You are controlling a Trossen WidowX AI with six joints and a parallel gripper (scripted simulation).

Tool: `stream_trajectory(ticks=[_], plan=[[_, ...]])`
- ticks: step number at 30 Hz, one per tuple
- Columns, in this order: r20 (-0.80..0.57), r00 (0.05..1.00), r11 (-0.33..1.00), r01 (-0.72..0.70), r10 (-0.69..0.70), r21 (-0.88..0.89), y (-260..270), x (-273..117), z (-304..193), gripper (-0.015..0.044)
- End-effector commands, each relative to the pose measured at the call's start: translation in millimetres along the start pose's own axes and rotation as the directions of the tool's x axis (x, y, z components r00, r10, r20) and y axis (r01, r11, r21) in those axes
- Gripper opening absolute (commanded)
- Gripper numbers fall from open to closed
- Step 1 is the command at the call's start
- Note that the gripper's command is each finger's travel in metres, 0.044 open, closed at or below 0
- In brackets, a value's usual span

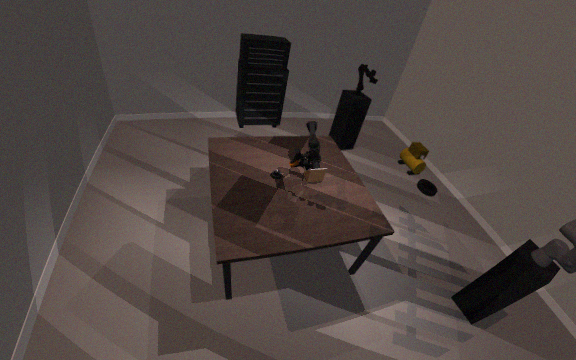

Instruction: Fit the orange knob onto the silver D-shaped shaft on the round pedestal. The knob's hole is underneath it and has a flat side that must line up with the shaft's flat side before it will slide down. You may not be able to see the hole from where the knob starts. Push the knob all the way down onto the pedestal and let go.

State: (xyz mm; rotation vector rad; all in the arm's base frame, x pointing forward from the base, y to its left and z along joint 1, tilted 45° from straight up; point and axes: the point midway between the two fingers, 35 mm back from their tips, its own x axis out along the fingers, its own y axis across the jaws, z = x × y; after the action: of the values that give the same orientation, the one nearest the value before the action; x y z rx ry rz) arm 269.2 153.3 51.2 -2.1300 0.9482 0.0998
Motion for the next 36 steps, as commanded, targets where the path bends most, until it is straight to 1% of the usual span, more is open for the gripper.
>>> stream_trajectory(ticks=[1,7,17,18,36], plan=[[-0.003,0.999,0.999,0.045,-0.045,0.0,-4.5,-3.5,-0.5,0.0],[-0.002,0.998,0.998,0.066,-0.066,0.0,-3.9,-3.3,-0.3,0.0],[-0.002,0.986,0.986,0.165,-0.165,0.0,-0.4,-3.1,-0.3,0.0],[0.002,0.993,0.993,0.12,-0.12,0.0,0.6,-1.2,1.2,0.0],[0.002,0.993,0.993,0.12,-0.12,0.0,0.6,-1.2,1.2,0.0]])
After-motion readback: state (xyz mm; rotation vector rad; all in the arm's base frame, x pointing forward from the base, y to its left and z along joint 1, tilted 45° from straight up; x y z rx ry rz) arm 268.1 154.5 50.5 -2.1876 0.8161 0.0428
